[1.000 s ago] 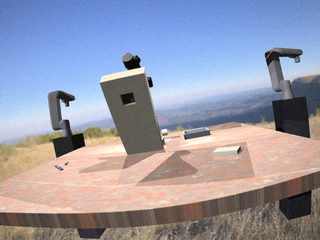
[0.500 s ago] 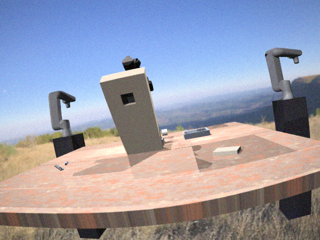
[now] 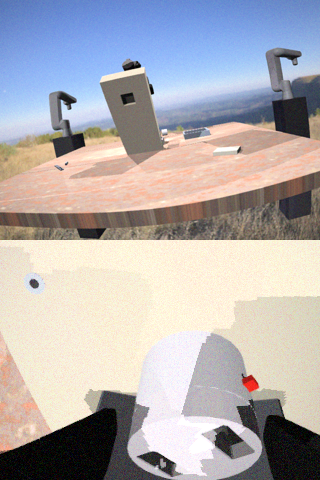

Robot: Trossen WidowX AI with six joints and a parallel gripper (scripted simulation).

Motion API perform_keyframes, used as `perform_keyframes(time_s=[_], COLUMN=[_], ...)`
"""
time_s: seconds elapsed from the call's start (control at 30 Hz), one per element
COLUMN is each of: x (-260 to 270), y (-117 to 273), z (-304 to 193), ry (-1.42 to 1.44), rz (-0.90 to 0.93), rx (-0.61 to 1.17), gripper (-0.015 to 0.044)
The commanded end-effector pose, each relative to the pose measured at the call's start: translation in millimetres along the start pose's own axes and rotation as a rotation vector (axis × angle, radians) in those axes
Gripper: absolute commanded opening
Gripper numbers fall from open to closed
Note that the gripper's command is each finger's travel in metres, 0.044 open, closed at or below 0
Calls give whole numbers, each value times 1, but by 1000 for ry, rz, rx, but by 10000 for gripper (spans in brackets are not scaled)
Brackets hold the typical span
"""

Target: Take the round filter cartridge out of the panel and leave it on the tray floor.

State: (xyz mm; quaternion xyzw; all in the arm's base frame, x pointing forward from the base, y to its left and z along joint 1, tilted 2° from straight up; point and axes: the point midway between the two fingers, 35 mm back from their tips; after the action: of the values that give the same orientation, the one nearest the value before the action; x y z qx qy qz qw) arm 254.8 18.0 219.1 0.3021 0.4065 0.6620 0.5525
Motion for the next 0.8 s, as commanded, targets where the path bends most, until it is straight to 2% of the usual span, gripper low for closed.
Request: perform_keyframes(time_s=[0.0, 0.3, 0.53, 0.77], x=[0, 0, -1, -3], y=[1, 1, 4, 11], z=[0, 0, 7, 22], ry=[0, 0, 0, 0], rz=[0, 0, -1, -2], rx=[-1, -1, 0, 0], gripper=[239, 179, 0, 0])
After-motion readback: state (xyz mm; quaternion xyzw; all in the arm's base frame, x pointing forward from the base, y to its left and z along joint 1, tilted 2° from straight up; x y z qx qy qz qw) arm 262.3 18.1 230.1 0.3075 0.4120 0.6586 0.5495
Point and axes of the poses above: the point midway between the two fingers, 35 mm back from their tips, its own y axis back along the fingers, its own x axis across the jaws, z = x × y, and after that the axes turned 8 degrees about y, right-handed
